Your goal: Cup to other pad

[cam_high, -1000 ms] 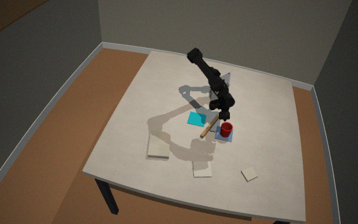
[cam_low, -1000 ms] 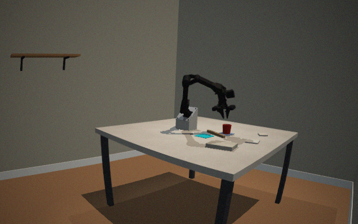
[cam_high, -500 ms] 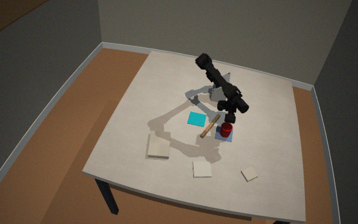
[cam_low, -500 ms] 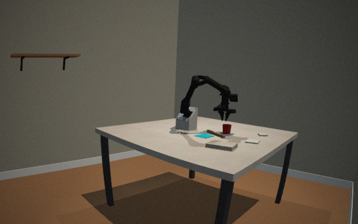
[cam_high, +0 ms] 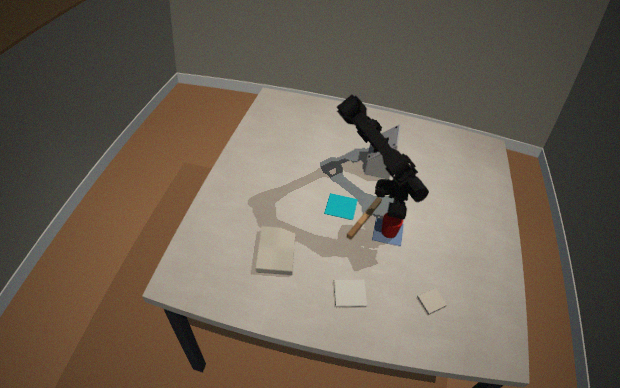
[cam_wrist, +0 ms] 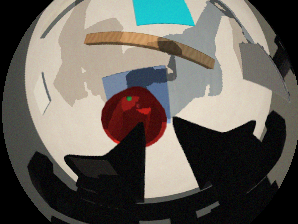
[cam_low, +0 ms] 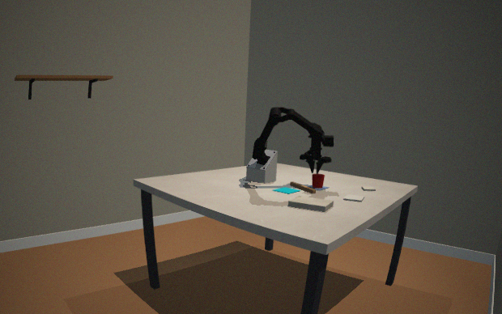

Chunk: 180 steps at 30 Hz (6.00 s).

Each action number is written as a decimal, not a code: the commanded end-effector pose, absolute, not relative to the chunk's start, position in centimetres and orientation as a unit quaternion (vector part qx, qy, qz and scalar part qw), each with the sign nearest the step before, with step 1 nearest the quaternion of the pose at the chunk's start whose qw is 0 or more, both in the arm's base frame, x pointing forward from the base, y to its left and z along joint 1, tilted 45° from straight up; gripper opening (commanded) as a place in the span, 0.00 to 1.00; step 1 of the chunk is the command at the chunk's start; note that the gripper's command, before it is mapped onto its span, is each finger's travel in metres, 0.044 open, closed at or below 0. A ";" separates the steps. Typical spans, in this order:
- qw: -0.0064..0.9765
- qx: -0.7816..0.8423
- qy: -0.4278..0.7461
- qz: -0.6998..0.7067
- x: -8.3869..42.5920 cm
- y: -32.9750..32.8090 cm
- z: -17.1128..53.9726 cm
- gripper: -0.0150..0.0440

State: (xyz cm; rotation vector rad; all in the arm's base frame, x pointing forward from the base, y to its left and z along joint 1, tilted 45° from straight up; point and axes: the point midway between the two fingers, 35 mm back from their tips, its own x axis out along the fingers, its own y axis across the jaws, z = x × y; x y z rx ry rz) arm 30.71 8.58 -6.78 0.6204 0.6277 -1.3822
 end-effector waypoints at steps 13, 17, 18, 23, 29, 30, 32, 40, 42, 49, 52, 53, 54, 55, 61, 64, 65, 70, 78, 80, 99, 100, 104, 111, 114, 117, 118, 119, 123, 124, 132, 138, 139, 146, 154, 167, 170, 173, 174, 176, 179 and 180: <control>0.682 0.267 0.280 -0.620 30.6 6.4 -9.0 0.50; 0.682 0.267 0.280 -0.620 30.6 5.9 -9.4 0.50; 0.682 0.267 0.280 -0.620 30.6 5.8 -9.5 0.50; 0.682 0.267 0.280 -0.620 30.6 5.3 -10.0 0.50; 0.682 0.267 0.280 -0.620 30.6 5.3 -10.0 0.50; 0.682 0.267 0.280 -0.620 30.6 5.3 -10.0 0.50; 0.682 0.267 0.280 -0.620 30.6 5.3 -10.0 0.50; 0.681 0.271 0.279 -0.620 30.7 5.4 -9.8 0.33; 0.681 0.271 0.279 -0.620 30.7 5.4 -9.8 0.30; 0.681 0.271 0.279 -0.620 30.7 5.4 -9.8 0.25; 0.681 0.270 0.280 -0.620 30.7 5.7 -9.6 0.25; 0.681 0.270 0.280 -0.620 30.7 5.9 -9.4 0.25; 0.682 0.270 0.280 -0.620 30.7 6.1 -9.2 0.25; 0.682 0.270 0.280 -0.620 30.6 6.4 -8.9 0.25; 0.682 0.268 0.281 -0.620 30.1 8.2 -7.1 0.25; 0.682 0.267 0.281 -0.620 29.8 8.7 -6.7 0.25; 0.682 0.267 0.281 -0.620 29.7 8.7 -6.7 0.25; 0.684 0.263 0.282 -0.619 29.7 8.7 -7.0 0.25; 0.684 0.263 0.282 -0.619 29.7 8.7 -7.0 0.25; 0.684 0.263 0.282 -0.619 29.7 8.7 -7.0 0.25; 0.683 0.265 0.281 -0.620 29.0 6.9 -5.3 0.25; 0.683 0.265 0.281 -0.620 28.9 6.8 -5.1 0.25; 0.683 0.265 0.281 -0.620 28.7 6.3 -4.6 0.25; 0.682 0.265 0.281 -0.621 28.3 5.4 -3.8 0.25; 0.682 0.265 0.281 -0.621 28.2 5.0 -3.4 0.25; 0.682 0.265 0.281 -0.621 28.0 4.6 -3.0 0.25; 0.682 0.265 0.281 -0.621 28.0 4.5 -2.9 0.25; 0.682 0.265 0.281 -0.621 27.9 4.4 -2.7 0.25; 0.682 0.265 0.281 -0.621 27.7 3.9 -2.2 0.25; 0.682 0.265 0.281 -0.621 27.7 3.7 -2.1 0.25; 0.682 0.265 0.280 -0.621 27.2 2.7 -1.1 0.25; 0.682 0.264 0.280 -0.621 26.9 2.0 -0.3 0.25; 0.682 0.264 0.280 -0.621 26.9 1.8 -0.2 0.25; 0.682 0.264 0.280 -0.621 26.6 1.0 0.7 0.25; 0.682 0.264 0.280 -0.622 26.2 0.0 1.7 0.25; 0.682 0.263 0.280 -0.622 25.6 -1.7 3.3 0.25; 0.682 0.263 0.280 -0.622 25.4 -2.0 3.7 0.25; 0.682 0.263 0.280 -0.622 25.2 -2.4 4.1 0.25; 0.682 0.263 0.280 -0.622 25.2 -2.5 4.2 0.25; 0.682 0.263 0.280 -0.622 25.1 -2.8 4.4 0.25; 0.682 0.263 0.280 -0.622 24.9 -3.2 4.8 0.25; 0.682 0.263 0.280 -0.622 24.9 -3.3 4.9 0.25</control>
